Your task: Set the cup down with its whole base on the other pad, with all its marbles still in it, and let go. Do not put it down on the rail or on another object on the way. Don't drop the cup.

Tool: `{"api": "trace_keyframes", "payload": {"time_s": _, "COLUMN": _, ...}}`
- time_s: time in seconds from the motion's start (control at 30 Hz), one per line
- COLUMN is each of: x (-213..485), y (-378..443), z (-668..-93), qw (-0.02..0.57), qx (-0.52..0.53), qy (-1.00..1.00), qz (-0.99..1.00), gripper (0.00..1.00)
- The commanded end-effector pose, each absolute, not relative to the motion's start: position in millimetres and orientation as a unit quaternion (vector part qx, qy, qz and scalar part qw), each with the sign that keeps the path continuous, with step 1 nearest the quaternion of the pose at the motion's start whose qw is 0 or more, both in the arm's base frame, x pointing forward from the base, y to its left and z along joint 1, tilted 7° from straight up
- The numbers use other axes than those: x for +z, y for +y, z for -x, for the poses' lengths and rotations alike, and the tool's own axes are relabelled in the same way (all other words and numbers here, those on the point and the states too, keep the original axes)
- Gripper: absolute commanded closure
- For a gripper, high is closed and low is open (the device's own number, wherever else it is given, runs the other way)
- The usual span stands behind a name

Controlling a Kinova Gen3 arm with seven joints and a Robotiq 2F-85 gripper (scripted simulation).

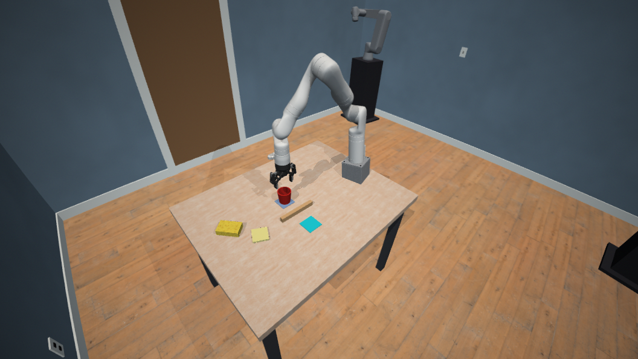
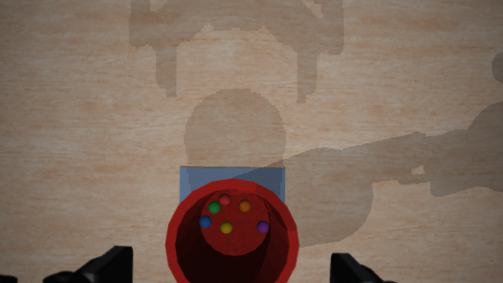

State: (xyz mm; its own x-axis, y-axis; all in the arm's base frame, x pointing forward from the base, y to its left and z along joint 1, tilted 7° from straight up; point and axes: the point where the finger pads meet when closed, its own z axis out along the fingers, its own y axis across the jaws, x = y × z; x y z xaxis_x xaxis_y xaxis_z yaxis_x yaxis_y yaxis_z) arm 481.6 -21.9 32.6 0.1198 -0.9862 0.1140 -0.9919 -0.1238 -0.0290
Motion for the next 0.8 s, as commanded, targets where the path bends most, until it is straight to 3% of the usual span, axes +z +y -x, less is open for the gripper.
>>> {"api": "trace_keyframes", "payload": {"time_s": 0.0, "x": 33, "y": -22, "z": -482, "qw": 0.026, "qx": 0.053, "qy": -0.661, "qz": -0.748, "gripper": 0.00}}
{"api": "trace_keyframes", "payload": {"time_s": 0.77, "x": -1, "y": -26, "z": -484, "qw": 0.026, "qx": 0.053, "qy": -0.661, "qz": -0.748, "gripper": 0.00}}
